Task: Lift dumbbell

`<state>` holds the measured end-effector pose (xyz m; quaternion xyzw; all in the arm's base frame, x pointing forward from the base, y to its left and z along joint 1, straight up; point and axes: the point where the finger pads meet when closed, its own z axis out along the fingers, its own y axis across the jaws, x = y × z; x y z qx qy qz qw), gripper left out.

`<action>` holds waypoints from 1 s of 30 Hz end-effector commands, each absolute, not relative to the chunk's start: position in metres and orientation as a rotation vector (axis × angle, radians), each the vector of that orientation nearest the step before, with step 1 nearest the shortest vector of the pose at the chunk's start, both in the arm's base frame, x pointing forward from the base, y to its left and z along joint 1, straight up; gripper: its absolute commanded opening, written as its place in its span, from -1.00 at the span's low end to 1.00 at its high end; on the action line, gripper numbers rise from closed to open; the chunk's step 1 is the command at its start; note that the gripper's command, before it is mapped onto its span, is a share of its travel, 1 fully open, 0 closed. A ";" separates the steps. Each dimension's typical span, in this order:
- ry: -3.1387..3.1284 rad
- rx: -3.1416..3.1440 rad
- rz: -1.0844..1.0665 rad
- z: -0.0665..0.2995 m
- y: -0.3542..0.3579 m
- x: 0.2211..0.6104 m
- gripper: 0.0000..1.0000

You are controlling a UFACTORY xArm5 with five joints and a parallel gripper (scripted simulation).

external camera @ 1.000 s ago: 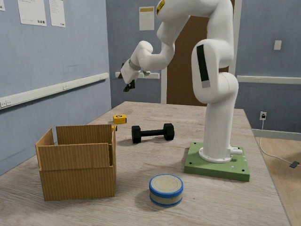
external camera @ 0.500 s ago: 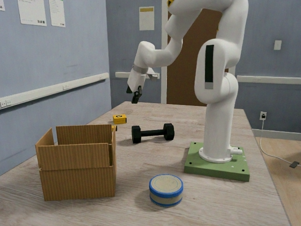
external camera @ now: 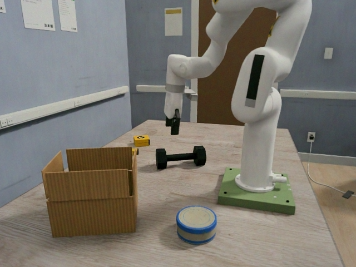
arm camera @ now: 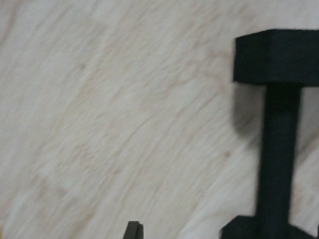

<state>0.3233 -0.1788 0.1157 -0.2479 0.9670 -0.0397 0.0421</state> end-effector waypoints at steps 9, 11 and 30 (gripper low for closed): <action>3.063 -0.690 -0.002 0.109 -0.149 0.283 1.00; 3.063 -0.690 -0.002 0.108 -0.149 0.283 1.00; 3.064 -0.690 -0.002 0.009 -0.149 0.283 1.00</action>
